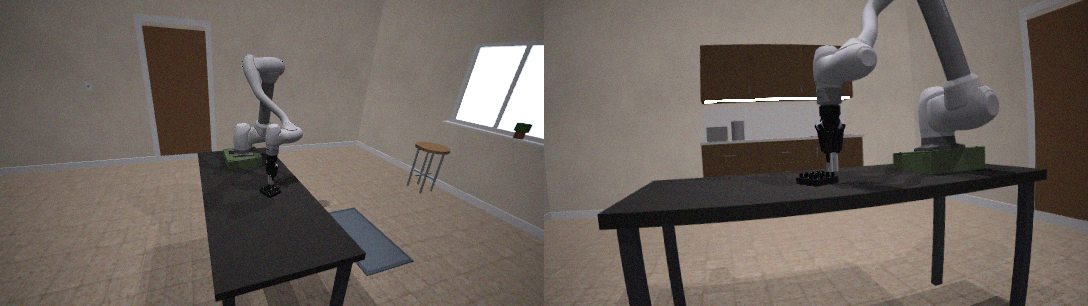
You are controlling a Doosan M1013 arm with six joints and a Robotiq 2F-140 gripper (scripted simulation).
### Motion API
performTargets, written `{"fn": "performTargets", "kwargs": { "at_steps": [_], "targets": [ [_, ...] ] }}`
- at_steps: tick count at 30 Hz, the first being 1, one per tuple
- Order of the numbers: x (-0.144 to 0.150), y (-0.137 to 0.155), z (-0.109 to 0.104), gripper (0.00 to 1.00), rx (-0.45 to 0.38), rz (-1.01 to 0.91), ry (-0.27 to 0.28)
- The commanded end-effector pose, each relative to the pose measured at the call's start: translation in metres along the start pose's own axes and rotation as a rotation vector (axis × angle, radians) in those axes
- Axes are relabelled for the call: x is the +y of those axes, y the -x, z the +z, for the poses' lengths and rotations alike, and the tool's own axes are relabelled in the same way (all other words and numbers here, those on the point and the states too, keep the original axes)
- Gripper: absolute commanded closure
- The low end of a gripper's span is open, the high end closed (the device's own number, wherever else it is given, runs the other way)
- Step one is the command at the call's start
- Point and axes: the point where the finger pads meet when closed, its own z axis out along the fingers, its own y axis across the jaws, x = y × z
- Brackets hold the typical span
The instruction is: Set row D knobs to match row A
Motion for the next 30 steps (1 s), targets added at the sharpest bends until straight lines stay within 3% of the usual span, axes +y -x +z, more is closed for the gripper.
{"fn": "performTargets", "kwargs": {
  "at_steps": [1, 30],
  "targets": [
    [-0.0014, 0.0015, 0.006, 0.88, -0.003, -0.002, -0.002],
    [-0.0014, 0.0015, 0.0108, 0.88, -0.003, -0.002, -0.002]
  ]
}}
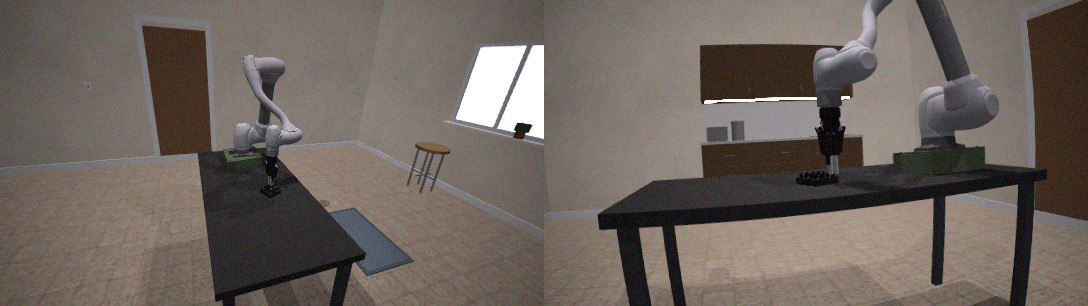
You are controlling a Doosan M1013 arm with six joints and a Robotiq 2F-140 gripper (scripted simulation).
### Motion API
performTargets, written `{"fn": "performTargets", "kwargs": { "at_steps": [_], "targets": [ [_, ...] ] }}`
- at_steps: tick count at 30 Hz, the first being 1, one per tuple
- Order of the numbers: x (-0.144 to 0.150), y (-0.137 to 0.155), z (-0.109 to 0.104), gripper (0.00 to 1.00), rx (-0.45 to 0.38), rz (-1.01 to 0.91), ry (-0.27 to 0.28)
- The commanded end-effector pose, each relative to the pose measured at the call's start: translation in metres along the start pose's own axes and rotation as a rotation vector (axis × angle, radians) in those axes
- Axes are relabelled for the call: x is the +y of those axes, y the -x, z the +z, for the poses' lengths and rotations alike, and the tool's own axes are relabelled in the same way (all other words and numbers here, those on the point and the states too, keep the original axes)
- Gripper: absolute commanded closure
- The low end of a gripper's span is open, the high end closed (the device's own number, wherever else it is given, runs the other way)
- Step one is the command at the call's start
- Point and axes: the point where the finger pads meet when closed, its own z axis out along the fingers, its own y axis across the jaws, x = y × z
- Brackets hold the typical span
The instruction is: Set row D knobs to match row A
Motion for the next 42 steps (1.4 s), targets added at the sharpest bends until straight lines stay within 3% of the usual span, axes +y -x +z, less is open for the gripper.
{"fn": "performTargets", "kwargs": {
  "at_steps": [1, 20, 21, 42],
  "targets": [
    [-0.0013, 0.0014, 0.0024, 0.88, -0.003, 0.0, -0.002],
    [-0.0013, 0.0014, 0.0024, 0.88, -0.003, 0.0, -0.002],
    [-0.0013, 0.0014, 0.0024, 0.95, -0.003, 0.0, -0.002],
    [-0.0013, 0.0014, 0.0024, 0.95, -0.003, 0.0, -0.002]
  ]
}}
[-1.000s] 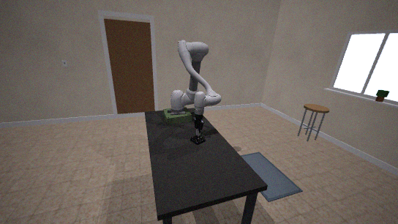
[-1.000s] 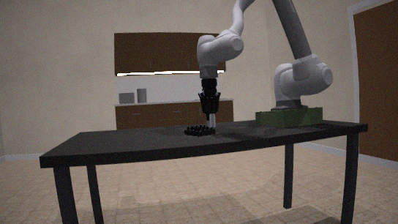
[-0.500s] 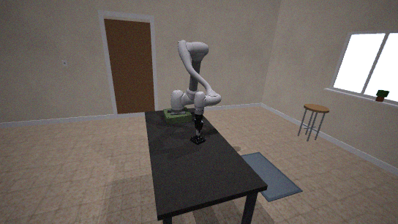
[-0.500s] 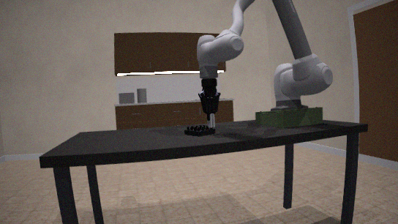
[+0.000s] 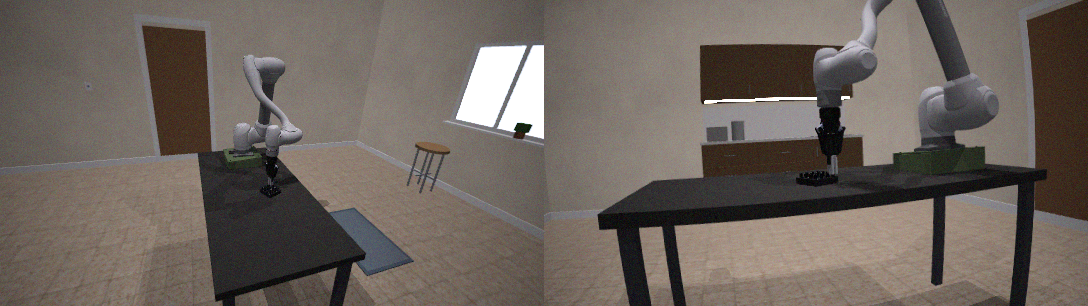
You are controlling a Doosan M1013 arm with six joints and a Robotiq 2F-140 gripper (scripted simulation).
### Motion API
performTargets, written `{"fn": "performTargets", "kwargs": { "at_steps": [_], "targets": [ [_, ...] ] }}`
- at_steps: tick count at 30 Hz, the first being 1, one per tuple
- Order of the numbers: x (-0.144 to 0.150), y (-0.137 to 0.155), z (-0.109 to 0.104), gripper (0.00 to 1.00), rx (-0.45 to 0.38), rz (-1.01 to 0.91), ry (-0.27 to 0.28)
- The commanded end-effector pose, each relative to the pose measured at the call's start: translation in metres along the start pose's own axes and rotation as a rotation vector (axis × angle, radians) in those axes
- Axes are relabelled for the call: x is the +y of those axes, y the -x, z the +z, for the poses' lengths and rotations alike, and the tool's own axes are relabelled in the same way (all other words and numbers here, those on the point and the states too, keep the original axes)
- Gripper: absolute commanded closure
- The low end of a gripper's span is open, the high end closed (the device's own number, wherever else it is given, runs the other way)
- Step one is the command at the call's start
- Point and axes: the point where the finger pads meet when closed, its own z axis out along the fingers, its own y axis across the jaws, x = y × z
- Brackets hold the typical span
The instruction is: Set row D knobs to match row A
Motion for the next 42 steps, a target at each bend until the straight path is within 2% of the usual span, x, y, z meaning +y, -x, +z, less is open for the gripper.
{"fn": "performTargets", "kwargs": {
  "at_steps": [1, 24, 42],
  "targets": [
    [-0.0012, 0.0014, 0.0023, 0.95, -0.003, 0.0, -0.002],
    [-0.0012, 0.0014, 0.0023, 0.95, -0.003, -0.023, -0.002],
    [-0.0012, 0.0014, 0.0023, 0.95, -0.003, -0.195, -0.002]
  ]
}}
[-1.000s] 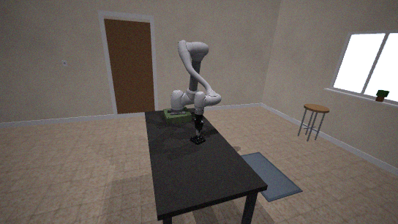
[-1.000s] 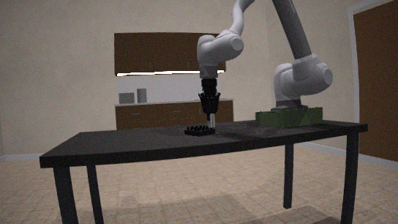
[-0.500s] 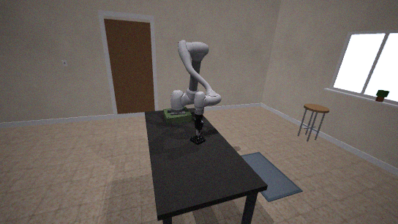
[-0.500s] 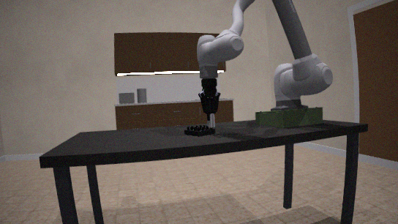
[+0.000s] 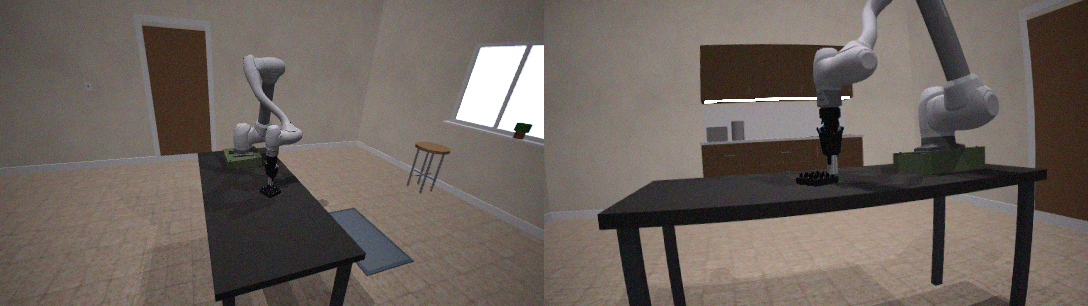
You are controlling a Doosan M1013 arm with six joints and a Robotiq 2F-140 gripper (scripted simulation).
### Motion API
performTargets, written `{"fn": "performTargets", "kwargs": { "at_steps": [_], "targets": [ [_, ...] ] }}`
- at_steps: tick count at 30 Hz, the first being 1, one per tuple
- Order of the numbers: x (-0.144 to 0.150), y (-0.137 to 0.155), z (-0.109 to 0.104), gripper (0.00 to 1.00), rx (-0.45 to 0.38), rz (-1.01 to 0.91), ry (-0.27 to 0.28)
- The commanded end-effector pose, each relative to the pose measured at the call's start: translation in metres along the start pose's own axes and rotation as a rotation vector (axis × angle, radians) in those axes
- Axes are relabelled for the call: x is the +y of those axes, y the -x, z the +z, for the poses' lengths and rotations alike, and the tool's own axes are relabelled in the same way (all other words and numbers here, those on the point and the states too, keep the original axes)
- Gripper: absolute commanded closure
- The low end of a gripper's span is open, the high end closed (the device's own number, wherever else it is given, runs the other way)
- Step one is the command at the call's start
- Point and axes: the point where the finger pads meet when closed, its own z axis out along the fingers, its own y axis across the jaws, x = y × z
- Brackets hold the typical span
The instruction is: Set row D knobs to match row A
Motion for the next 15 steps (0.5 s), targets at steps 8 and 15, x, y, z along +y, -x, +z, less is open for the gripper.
{"fn": "performTargets", "kwargs": {
  "at_steps": [8, 15],
  "targets": [
    [-0.0012, 0.0008, 0.0023, 0.95, -0.001, -0.205, -0.002],
    [-0.0012, 0.0008, 0.0023, 0.95, -0.001, -0.322, -0.002]
  ]
}}
